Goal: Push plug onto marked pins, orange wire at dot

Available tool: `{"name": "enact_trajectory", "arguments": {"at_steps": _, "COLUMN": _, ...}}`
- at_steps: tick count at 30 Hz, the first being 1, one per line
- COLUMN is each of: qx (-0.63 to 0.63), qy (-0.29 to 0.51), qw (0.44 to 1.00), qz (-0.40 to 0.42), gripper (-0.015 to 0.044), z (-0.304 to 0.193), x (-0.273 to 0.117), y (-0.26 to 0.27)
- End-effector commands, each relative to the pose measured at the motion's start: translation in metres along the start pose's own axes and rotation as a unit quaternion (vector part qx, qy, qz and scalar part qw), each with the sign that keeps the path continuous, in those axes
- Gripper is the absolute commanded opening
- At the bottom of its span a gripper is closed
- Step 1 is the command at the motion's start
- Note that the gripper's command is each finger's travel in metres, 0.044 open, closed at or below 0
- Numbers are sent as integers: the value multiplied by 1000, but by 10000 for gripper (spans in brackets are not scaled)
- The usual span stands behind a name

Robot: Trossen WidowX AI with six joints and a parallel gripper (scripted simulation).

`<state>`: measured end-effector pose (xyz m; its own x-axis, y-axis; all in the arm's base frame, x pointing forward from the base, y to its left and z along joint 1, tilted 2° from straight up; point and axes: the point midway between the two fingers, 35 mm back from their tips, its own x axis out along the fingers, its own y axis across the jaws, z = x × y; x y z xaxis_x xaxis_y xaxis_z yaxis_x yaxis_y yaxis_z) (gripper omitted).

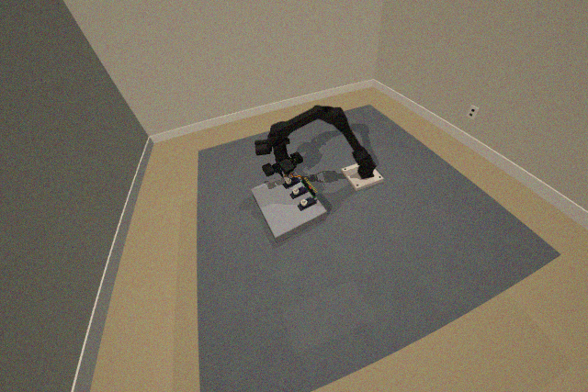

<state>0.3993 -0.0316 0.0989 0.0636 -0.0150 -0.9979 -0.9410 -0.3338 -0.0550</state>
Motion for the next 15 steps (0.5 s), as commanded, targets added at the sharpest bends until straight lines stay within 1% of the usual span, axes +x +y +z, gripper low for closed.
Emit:
{"name": "enact_trajectory", "arguments": {"at_steps": 1, "qx": -3, "qy": 1, "qw": 1000, "qz": 3, "gripper": 115, "z": 0, "x": 6, "y": 2}}
{"name": "enact_trajectory", "arguments": {"at_steps": 9, "qx": -3, "qy": 1, "qw": 1000, "qz": 3, "gripper": 115, "z": 0, "x": 16, "y": 2}}
{"name": "enact_trajectory", "arguments": {"at_steps": 15, "qx": -3, "qy": 1, "qw": 1000, "qz": 3, "gripper": 75, "z": 0, "x": 16, "y": 2}}
